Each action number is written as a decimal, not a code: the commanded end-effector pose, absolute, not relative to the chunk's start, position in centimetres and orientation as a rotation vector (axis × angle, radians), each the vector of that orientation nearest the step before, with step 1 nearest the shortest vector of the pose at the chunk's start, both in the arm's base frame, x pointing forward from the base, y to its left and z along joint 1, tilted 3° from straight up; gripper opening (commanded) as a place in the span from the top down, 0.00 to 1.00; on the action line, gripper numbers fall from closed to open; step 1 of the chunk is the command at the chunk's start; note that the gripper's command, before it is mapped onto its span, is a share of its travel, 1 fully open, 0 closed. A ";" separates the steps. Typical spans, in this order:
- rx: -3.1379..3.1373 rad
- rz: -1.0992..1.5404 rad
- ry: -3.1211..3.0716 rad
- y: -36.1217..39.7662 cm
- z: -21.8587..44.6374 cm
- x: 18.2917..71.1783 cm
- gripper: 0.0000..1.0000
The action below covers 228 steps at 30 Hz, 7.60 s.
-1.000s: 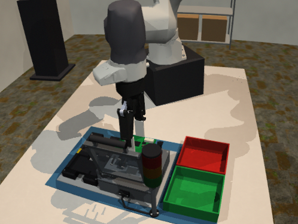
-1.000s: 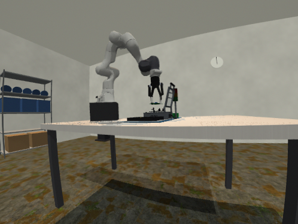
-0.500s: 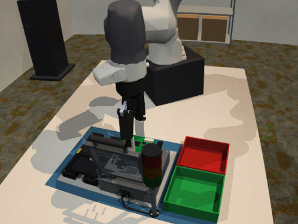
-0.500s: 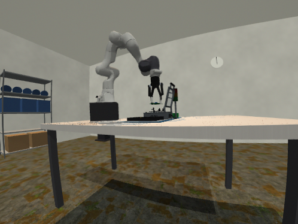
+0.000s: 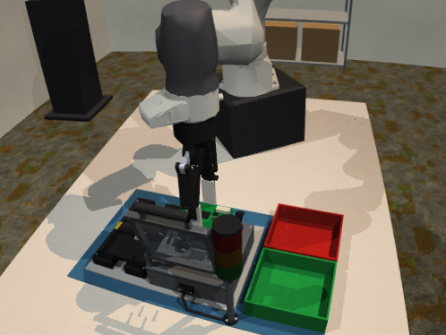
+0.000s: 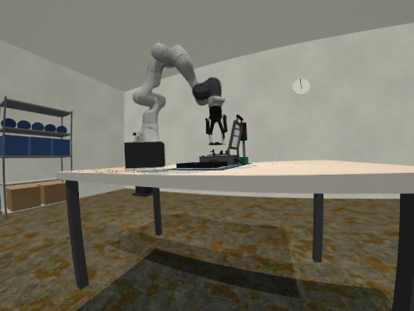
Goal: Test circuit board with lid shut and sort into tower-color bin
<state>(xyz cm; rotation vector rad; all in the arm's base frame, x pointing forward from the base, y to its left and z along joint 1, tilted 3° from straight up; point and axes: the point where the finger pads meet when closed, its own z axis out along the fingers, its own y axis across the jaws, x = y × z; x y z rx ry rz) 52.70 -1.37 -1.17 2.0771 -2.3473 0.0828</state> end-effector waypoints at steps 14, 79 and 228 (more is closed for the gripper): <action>2.088 0.083 -2.336 -1.2 -1.2 52.7 0.54; 2.094 0.083 -2.330 -1.4 -5.8 52.8 0.54; 2.077 0.083 -2.346 -1.6 -5.7 53.0 0.54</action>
